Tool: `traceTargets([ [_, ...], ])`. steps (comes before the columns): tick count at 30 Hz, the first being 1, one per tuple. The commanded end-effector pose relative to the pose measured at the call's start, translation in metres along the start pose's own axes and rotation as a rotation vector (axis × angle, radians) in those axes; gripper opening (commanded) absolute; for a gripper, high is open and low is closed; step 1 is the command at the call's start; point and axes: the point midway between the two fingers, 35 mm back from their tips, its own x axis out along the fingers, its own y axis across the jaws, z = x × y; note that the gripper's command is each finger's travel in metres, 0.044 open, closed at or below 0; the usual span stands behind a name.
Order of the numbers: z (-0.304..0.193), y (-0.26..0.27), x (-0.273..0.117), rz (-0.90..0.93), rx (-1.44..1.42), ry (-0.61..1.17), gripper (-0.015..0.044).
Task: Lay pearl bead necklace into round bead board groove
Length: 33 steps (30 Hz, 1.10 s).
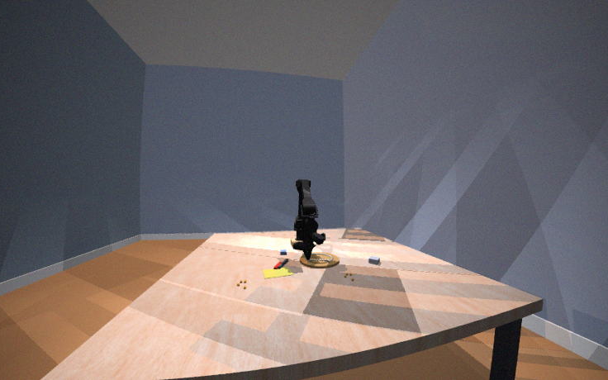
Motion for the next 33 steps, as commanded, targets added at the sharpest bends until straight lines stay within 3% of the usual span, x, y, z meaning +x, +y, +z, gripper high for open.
traceTargets([
  [1, 0.0, 0.0, 0.0, 0.0, 0.0, 0.0, 0.0026],
  [17, -0.0006, 0.0003, -0.0019, 0.001, 0.0, 0.003, 0.044],
  [33, -0.0006, 0.0003, -0.0077, 0.003, -0.004, 0.003, 0.044],
])
